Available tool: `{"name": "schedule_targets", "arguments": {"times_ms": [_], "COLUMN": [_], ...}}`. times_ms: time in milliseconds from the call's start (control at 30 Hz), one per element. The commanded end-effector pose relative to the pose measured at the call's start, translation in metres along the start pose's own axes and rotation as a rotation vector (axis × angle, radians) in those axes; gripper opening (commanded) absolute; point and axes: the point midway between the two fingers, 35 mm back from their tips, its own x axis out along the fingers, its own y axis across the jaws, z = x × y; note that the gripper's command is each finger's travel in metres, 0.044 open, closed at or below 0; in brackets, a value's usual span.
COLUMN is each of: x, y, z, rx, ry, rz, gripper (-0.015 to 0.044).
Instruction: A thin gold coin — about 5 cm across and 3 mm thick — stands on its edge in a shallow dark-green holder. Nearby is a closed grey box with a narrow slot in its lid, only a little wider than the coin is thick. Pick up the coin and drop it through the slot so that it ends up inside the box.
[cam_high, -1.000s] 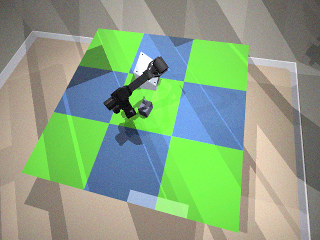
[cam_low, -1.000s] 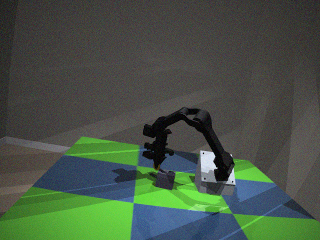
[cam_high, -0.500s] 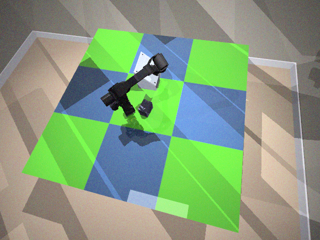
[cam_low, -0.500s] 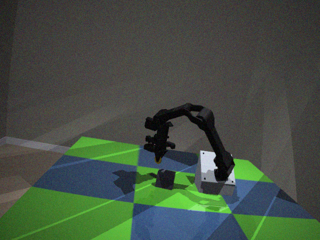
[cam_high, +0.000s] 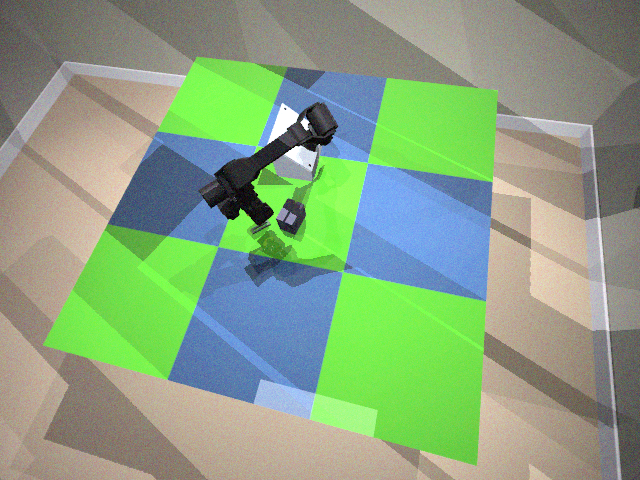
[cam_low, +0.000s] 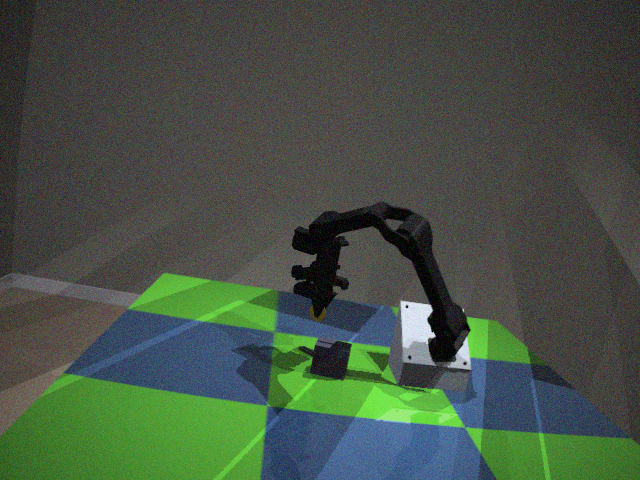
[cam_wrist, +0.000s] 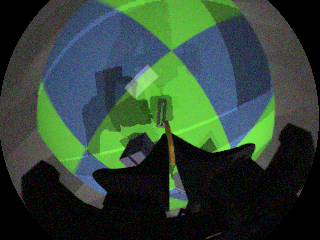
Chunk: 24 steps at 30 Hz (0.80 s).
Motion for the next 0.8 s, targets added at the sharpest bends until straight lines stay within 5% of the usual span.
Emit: {"name": "schedule_targets", "arguments": {"times_ms": [0,267,767], "x": [-0.001,-0.002,-0.003], "y": [-0.001,-0.002,0.013], "z": [-0.003,-0.006,-0.022], "rx": [-0.129,-0.378,-0.383], "ry": [0.001,0.002,0.002], "rz": [-0.005,-0.005,-0.005], "gripper": [0.0,0.0,0.0]}}
